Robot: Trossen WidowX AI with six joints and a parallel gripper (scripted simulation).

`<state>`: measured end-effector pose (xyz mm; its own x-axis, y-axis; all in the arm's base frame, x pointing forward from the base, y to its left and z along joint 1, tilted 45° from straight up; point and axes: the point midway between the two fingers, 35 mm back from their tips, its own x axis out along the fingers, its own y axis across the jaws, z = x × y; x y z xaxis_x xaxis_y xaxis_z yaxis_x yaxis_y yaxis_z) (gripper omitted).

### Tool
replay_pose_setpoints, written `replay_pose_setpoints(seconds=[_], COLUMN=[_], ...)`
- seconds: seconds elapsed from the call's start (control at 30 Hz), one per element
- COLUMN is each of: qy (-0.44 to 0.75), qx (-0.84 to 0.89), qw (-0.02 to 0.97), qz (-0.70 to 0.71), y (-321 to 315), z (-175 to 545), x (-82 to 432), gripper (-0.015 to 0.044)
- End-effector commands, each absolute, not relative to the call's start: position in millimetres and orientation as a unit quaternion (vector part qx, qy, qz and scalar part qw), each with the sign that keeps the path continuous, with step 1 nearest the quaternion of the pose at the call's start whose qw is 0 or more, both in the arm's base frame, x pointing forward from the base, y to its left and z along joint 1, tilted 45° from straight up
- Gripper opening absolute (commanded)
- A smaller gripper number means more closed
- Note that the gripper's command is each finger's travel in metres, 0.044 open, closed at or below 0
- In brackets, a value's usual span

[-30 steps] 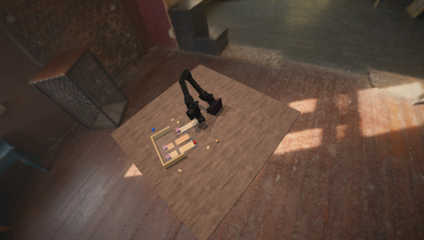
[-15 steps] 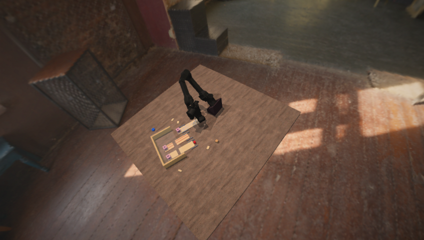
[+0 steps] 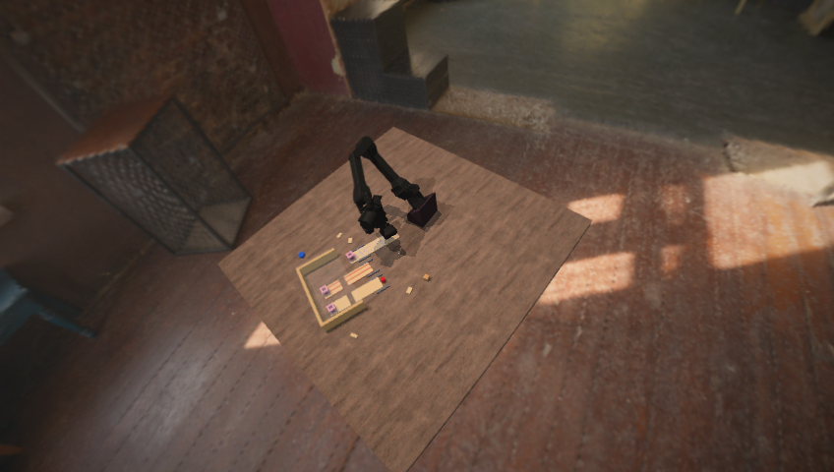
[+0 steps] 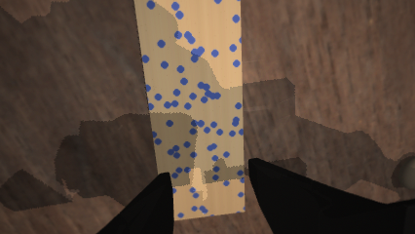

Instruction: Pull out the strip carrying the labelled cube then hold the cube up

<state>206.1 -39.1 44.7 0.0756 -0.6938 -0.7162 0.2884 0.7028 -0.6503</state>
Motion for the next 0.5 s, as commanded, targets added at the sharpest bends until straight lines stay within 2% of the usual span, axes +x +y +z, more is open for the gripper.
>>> replay_pose_setpoints(seconds=[0.0, 0.23, 0.47], qy=[0.588, 0.587, 0.586], qx=[-0.179, -0.179, -0.179], qw=[0.711, 0.712, 0.712], qz=[-0.342, -0.343, -0.343], y=[-41, -45, -49], z=[50, 62, 74], x=[219, 247, 274], gripper=[0.0263, 0.0440, 0.0440])
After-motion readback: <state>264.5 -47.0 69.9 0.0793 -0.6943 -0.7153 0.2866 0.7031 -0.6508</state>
